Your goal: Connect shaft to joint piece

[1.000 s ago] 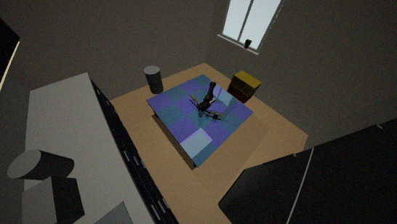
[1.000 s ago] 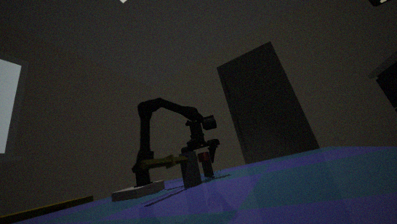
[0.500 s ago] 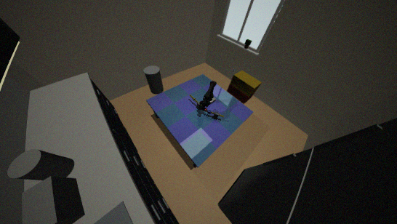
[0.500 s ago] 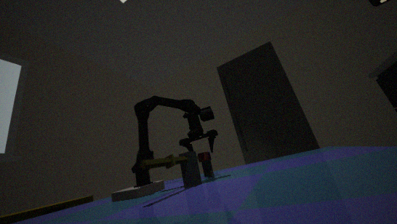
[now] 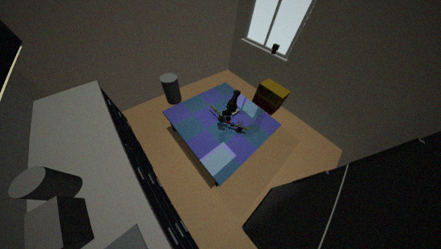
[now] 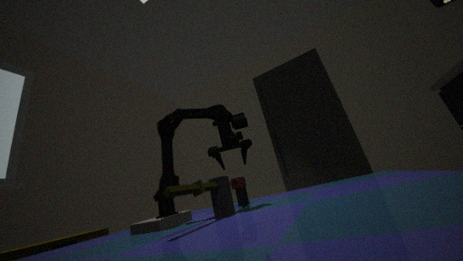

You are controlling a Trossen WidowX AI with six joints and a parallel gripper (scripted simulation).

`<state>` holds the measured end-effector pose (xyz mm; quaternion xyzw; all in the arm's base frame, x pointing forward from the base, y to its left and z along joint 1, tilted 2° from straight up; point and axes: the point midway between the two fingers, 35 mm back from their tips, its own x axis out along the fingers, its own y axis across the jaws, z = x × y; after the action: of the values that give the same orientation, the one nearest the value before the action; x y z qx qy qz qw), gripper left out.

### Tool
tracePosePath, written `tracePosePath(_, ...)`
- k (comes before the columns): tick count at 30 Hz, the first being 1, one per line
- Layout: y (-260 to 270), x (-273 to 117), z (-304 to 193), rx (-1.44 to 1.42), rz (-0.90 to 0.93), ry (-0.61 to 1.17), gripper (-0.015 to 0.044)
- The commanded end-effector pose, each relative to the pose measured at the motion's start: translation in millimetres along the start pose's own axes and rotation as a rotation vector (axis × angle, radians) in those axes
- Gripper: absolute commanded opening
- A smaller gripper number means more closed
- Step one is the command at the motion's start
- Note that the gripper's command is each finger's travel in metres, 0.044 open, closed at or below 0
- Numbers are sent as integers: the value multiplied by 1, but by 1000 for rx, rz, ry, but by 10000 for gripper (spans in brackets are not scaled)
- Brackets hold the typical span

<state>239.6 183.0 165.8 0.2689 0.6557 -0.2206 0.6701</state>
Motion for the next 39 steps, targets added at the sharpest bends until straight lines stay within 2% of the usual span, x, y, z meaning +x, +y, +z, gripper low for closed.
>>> tracePosePath(1, 0, -14, 0, -132, -5, -8, 440)
tracePosePath(13, -5, -57, -4, -544, -16, -23, 440)
tracePosePath(19, -5, -60, -4, -567, -17, -24, 440)
tracePosePath(24, -6, -57, -1, -501, -8, -3, 440)
tracePosePath(39, -28, -34, 32, -18, 48, 171, 440)
